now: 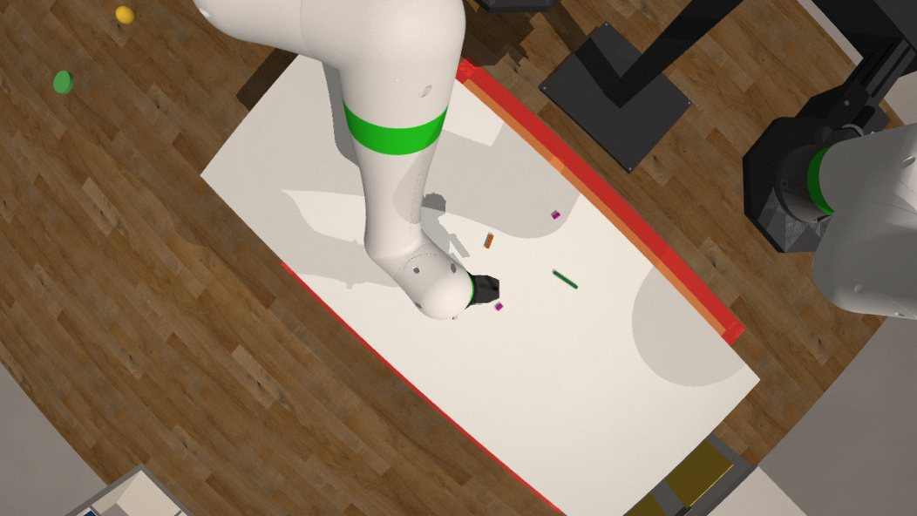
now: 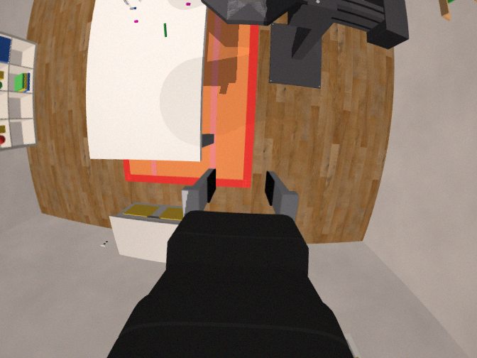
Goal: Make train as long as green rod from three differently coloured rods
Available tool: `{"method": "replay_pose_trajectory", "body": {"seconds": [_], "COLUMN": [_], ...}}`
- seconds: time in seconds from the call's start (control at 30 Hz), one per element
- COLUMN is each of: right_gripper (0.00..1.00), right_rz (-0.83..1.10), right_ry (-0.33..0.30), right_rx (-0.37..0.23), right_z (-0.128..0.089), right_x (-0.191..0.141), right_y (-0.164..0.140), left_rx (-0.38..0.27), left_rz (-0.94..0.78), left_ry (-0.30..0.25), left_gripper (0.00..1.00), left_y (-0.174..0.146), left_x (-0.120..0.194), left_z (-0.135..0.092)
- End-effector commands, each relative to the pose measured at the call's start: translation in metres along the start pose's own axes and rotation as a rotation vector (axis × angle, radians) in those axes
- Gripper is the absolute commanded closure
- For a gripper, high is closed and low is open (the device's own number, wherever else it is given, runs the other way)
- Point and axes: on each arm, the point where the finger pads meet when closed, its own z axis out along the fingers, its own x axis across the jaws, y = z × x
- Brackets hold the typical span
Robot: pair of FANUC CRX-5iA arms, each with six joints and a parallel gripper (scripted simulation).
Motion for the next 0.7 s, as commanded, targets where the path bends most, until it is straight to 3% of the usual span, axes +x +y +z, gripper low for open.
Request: {"method": "replay_pose_trajectory", "body": {"seconds": [0.0,0.67], "right_gripper": [0.00,0.00], "right_rz": [0.144,0.329], "right_ry": [-0.140,-0.125], "right_rx": [-0.150,-0.163], "right_z": [0.0001,0.0024], "right_x": [-0.0003,-0.0086], "right_y": [-0.0042,-0.0109], "left_rx": [-0.002,-0.002], "left_rz": [0.000,0.000], "left_ry": [0.000,0.000], "left_gripper": [0.00,0.00], "left_y": [0.0002,0.0002], "left_x": [-0.0001,-0.0001], "left_z": [-0.0009,-0.0009]}}
